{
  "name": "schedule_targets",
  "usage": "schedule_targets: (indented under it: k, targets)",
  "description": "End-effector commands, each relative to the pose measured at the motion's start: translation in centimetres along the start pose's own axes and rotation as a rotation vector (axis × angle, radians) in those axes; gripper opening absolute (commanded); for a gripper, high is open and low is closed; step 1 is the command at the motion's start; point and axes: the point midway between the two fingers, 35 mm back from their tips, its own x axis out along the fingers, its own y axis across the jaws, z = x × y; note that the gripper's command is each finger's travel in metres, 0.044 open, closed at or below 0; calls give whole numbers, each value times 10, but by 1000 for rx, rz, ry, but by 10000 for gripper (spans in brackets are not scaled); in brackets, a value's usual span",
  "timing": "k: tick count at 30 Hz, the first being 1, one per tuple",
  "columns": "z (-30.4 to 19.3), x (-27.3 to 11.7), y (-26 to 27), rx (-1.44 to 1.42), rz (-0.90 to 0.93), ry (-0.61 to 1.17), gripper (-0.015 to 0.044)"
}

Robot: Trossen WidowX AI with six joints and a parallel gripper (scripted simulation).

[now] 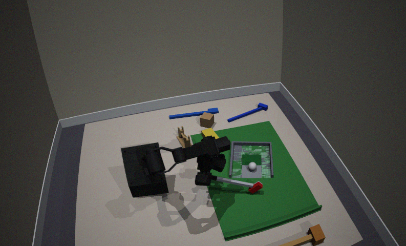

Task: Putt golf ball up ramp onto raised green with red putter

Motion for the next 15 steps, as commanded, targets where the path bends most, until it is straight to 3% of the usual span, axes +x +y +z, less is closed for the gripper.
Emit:
schedule_targets:
  k: [1,7,15]
  targets:
    - [3,-18,3,4,2,-10,0]
    - [1,-49,1,4,-1,-10,0]
    - [1,-42,3,-5,-4,-7,0]
